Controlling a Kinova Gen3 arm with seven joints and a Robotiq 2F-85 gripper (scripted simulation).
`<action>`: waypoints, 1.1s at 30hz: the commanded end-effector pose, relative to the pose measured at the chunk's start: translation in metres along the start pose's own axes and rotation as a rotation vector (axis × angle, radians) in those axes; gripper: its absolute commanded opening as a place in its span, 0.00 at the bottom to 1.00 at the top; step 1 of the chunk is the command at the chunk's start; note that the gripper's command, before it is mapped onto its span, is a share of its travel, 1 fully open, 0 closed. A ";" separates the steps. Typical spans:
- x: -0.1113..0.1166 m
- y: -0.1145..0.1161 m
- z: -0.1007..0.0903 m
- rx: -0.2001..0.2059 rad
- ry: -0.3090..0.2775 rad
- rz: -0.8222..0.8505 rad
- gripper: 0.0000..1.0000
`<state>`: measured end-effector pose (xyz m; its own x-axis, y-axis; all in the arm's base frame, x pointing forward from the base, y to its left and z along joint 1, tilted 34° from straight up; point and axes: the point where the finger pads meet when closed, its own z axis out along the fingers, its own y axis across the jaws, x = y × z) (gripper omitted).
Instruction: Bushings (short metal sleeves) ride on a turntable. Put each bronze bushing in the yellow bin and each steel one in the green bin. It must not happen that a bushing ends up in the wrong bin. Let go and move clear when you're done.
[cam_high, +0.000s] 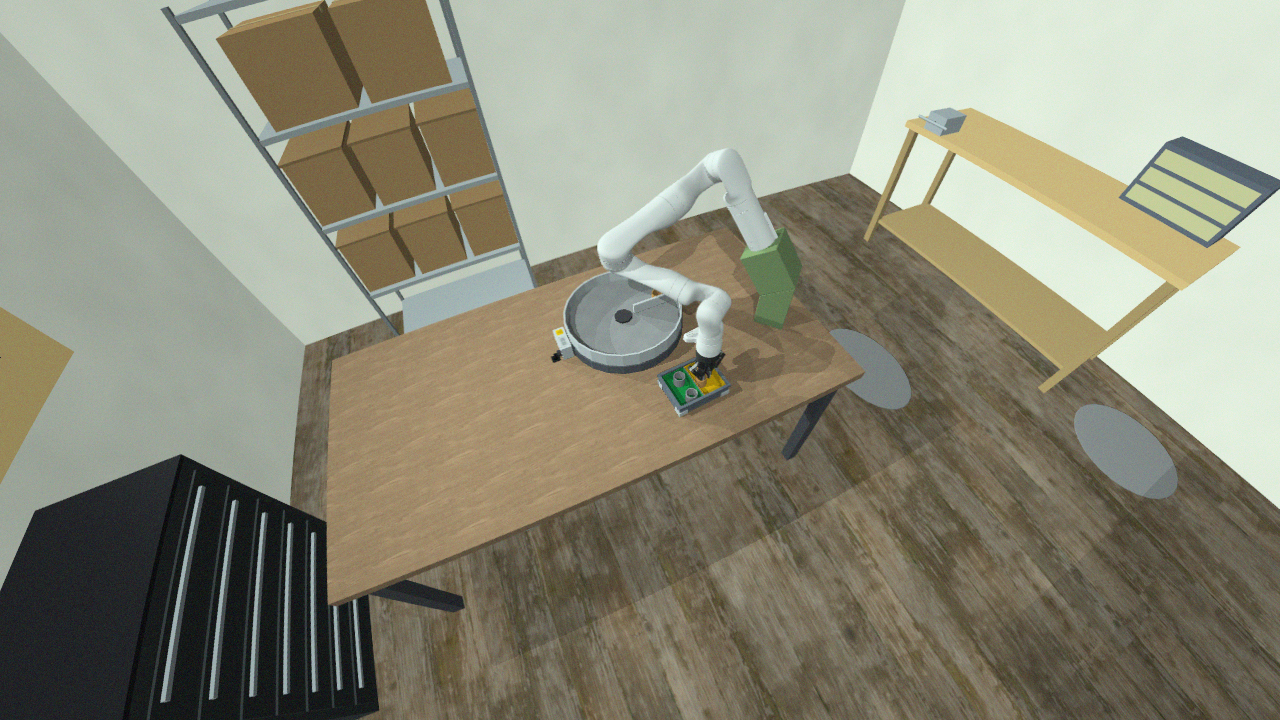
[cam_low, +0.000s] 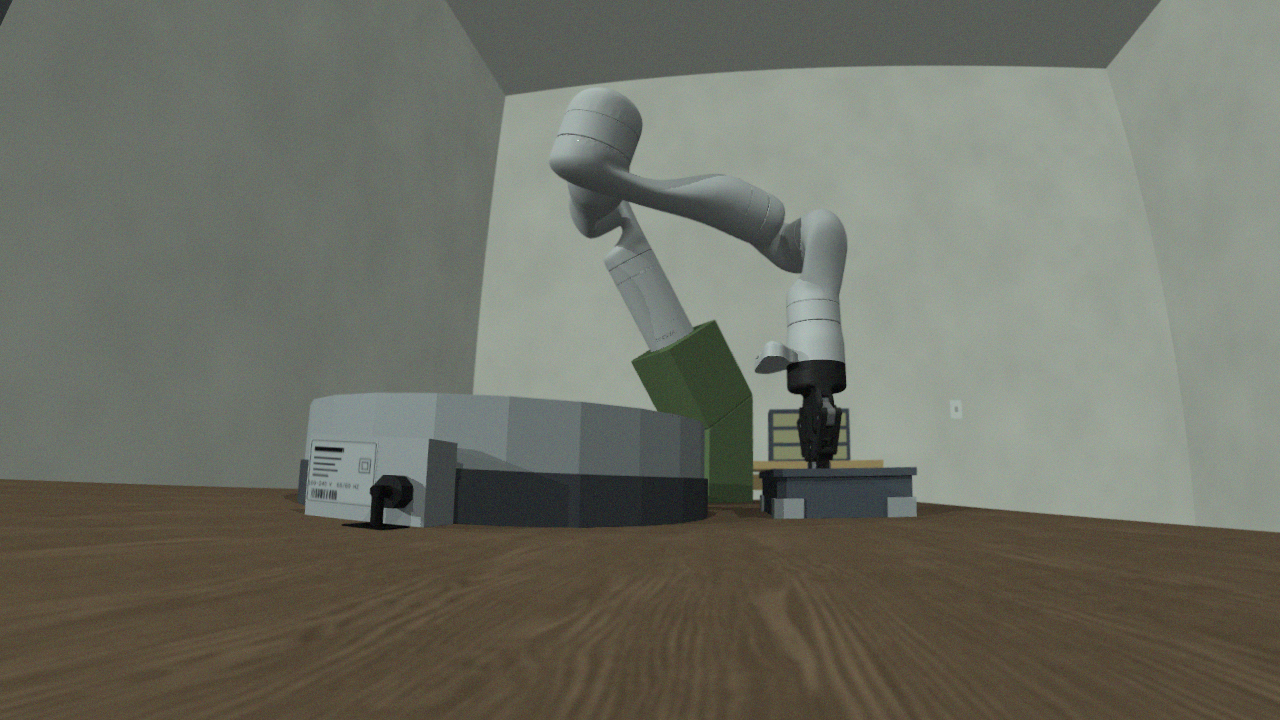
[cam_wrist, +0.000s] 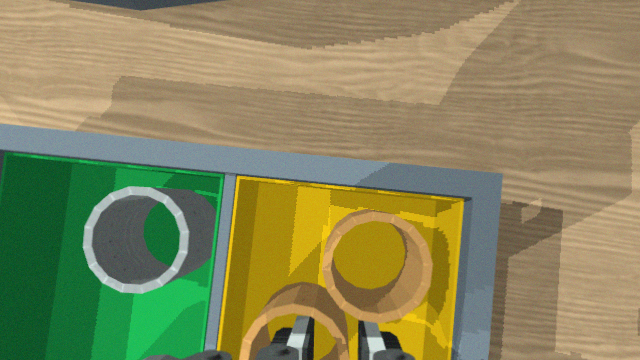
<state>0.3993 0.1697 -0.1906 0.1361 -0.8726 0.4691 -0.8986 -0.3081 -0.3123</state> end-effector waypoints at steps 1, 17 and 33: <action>0.000 -0.001 -0.001 0.001 -0.001 0.000 0.19; 0.000 -0.002 -0.006 0.001 -0.001 0.000 0.19; 0.000 -0.002 -0.012 0.001 -0.001 0.000 0.19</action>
<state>0.3957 0.1735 -0.1819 0.1355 -0.8725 0.4694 -0.8993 -0.3071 -0.3113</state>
